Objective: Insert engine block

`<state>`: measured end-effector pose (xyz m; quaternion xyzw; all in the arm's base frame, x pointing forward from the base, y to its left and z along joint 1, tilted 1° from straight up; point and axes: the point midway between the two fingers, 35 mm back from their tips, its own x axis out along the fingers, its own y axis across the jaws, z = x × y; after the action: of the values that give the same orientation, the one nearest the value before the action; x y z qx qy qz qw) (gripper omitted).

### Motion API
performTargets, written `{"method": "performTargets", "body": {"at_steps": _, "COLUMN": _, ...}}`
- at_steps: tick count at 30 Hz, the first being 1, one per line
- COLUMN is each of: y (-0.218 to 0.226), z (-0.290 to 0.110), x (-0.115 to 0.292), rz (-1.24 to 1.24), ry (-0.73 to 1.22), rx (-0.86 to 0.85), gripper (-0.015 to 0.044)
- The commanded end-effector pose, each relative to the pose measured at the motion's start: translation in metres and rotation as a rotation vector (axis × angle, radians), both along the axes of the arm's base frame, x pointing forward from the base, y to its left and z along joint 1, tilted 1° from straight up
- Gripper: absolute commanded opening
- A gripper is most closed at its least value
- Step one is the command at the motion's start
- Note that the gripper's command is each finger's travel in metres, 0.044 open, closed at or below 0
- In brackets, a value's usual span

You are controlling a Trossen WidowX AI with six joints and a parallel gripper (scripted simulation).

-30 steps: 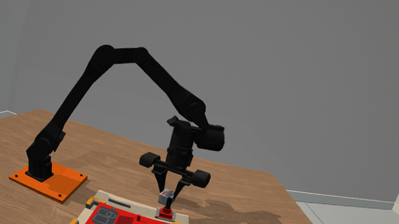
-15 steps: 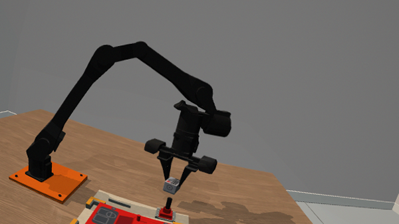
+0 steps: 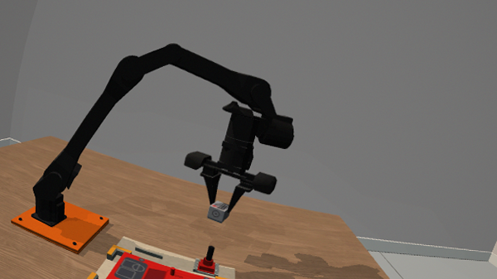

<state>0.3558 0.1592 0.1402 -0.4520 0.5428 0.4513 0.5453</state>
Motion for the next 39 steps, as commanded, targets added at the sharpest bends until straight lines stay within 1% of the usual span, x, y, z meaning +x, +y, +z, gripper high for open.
{"method": "performTargets", "body": {"at_steps": 1, "y": 0.000, "z": 0.019, "x": -0.001, "rz": -0.003, "ry": -0.014, "rx": 0.003, "gripper": 0.0000}}
{"method": "performTargets", "body": {"at_steps": 6, "y": 0.000, "z": 0.033, "x": -0.004, "rz": -0.003, "ry": -0.014, "rx": 0.003, "gripper": 0.0000}}
{"method": "performTargets", "body": {"at_steps": 12, "y": -0.001, "z": 0.033, "x": -0.004, "rz": -0.026, "ry": -0.014, "rx": 0.003, "gripper": 0.0000}}
{"method": "performTargets", "body": {"at_steps": 20, "y": -0.014, "z": 0.029, "x": 0.001, "rz": -0.298, "ry": -0.014, "rx": 0.005, "gripper": 0.0000}}
{"method": "performTargets", "body": {"at_steps": 25, "y": -0.023, "z": 0.034, "x": 0.007, "rz": -0.411, "ry": -0.047, "rx": 0.040, "gripper": 0.0000}}
{"method": "performTargets", "body": {"at_steps": 31, "y": -0.030, "z": 0.031, "x": 0.010, "rz": -0.559, "ry": -0.046, "rx": 0.045, "gripper": 0.0000}}
{"method": "performTargets", "body": {"at_steps": 39, "y": -0.044, "z": 0.026, "x": 0.013, "rz": -0.838, "ry": -0.040, "rx": 0.048, "gripper": 0.0000}}
